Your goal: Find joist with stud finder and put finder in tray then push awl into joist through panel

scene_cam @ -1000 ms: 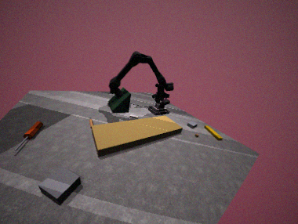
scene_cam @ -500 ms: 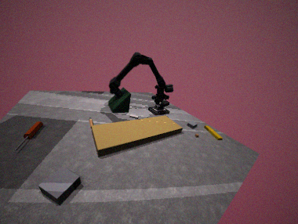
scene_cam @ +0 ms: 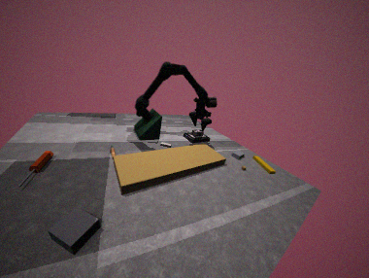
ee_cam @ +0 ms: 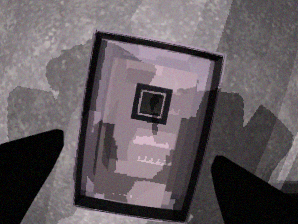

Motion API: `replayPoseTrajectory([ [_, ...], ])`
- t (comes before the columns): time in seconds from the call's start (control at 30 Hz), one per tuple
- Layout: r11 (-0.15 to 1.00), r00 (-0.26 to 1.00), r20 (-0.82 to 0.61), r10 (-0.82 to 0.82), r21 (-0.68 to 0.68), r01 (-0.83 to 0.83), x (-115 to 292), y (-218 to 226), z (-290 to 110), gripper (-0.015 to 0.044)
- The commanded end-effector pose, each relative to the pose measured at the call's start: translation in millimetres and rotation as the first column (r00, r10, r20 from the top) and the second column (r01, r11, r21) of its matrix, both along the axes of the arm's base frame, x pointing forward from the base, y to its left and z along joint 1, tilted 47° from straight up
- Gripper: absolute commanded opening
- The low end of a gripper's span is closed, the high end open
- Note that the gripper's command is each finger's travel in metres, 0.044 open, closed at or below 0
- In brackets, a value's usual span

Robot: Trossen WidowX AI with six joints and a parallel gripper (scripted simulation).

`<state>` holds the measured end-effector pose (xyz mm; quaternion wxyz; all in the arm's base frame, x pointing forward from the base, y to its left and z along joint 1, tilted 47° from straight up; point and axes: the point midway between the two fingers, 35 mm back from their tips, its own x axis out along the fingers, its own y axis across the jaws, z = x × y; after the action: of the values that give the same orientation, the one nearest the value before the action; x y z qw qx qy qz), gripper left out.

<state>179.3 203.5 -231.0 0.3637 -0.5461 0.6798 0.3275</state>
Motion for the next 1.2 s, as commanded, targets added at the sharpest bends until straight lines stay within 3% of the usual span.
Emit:
replayPoseTrajectory([
  [0.0,1.0,1.0,0.018,-0.003,0.029,0.002,8,34,31,0.044],
  [0.13,0.999,0.999,0.04,-0.013,0.039,0.012,17,25,28,0.044],
  [0.3,0.984,0.971,0.158,-0.178,0.06,0.171,81,-12,78,0.044],
  [0.5,0.928,0.88,0.296,-0.372,0.087,0.363,138,-82,141,0.044],
  [0.67,0.85,0.758,0.405,-0.512,0.113,0.514,162,-155,194,0.044],
  [0.9,0.691,0.521,0.564,-0.641,0.128,0.712,155,-267,266,0.044],
  [1.17,0.438,0.207,0.728,-0.653,0.141,0.888,88,-379,343,0.044],
])
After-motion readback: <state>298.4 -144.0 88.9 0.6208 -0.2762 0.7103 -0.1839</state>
